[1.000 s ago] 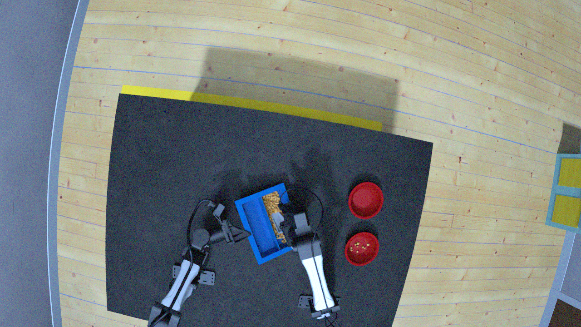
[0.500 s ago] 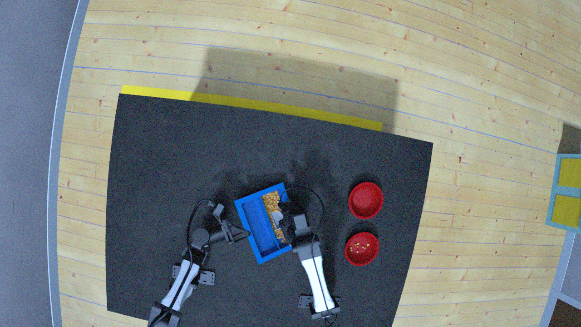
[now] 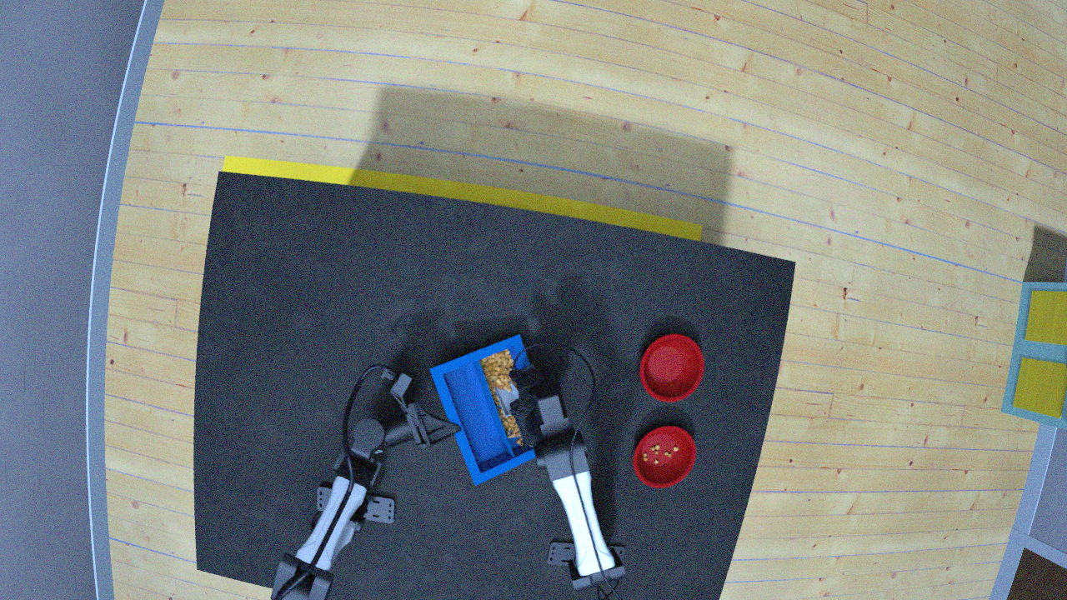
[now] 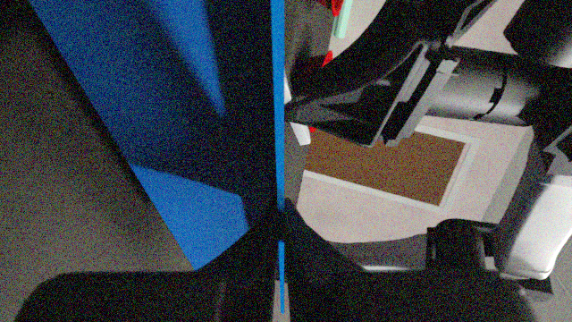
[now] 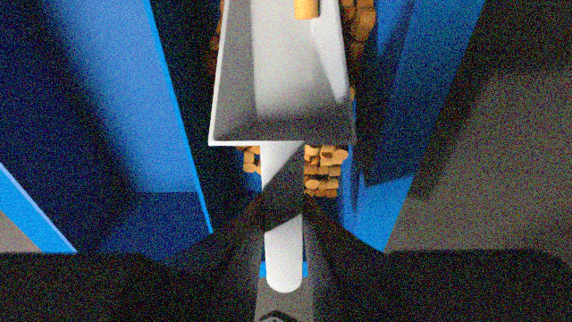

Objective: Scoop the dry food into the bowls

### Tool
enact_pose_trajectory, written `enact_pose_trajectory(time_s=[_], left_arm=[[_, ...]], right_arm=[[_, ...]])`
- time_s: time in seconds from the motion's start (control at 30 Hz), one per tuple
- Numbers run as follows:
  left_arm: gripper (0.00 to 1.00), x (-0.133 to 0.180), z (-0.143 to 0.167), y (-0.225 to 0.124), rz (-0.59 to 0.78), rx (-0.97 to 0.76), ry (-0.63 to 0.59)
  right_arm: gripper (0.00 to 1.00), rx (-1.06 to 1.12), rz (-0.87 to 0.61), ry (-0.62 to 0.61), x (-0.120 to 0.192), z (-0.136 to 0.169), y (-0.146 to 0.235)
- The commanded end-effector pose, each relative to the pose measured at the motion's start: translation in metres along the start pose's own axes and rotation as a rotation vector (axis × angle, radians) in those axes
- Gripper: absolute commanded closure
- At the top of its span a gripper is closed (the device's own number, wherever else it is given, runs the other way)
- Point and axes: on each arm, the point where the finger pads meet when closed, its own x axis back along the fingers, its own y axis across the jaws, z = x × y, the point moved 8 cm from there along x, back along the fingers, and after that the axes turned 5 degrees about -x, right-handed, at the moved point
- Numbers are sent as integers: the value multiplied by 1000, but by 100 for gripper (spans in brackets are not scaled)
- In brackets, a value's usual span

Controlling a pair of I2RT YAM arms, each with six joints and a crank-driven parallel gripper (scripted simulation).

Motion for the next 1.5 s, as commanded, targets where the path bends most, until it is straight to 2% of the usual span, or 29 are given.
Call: enact_pose_trajectory(time_s=[0.0, 0.03, 0.47, 0.57, 0.6, 0.7, 0.8, 1.0, 1.03, 1.3, 1.37, 1.47], left_arm=[[100, 4, -10, -27, 88, -100, -29], [100, 4, -10, -27, 88, -100, -29], [100, 4, -10, -27, 88, -100, -29], [100, 4, -10, -27, 88, -100, -29], [100, 4, -10, -27, 88, -100, -29], [100, 3, -9, -28, 89, -101, -25], [100, 3, -9, -28, 89, -102, -24], [100, 3, -9, -28, 89, -102, -24], [100, 3, -9, -28, 89, -102, -24], [100, 3, -9, -28, 89, -102, -23], [100, 3, -9, -28, 89, -102, -23], [100, 3, -9, -28, 89, -102, -23]], right_arm=[[100, 27, -20, -57, 14, -1, 13], [100, 30, -27, -94, 11, -6, 13], [100, 32, -28, -182, -2, -10, 13], [100, 29, -31, -154, -2, -6, 13], [100, 23, -24, -175, -10, -11, 10], [100, 28, -19, -216, -7, -12, 12], [100, 20, -19, -167, -16, -8, 8], [100, 21, -21, -181, -11, -10, 8], [100, 10, -12, -154, -29, -18, 4], [100, 2, -10, -151, -30, -22, 5], [100, 19, -25, -194, -11, -16, 10], [100, 40, 7, -284, -9, -19, 13]])
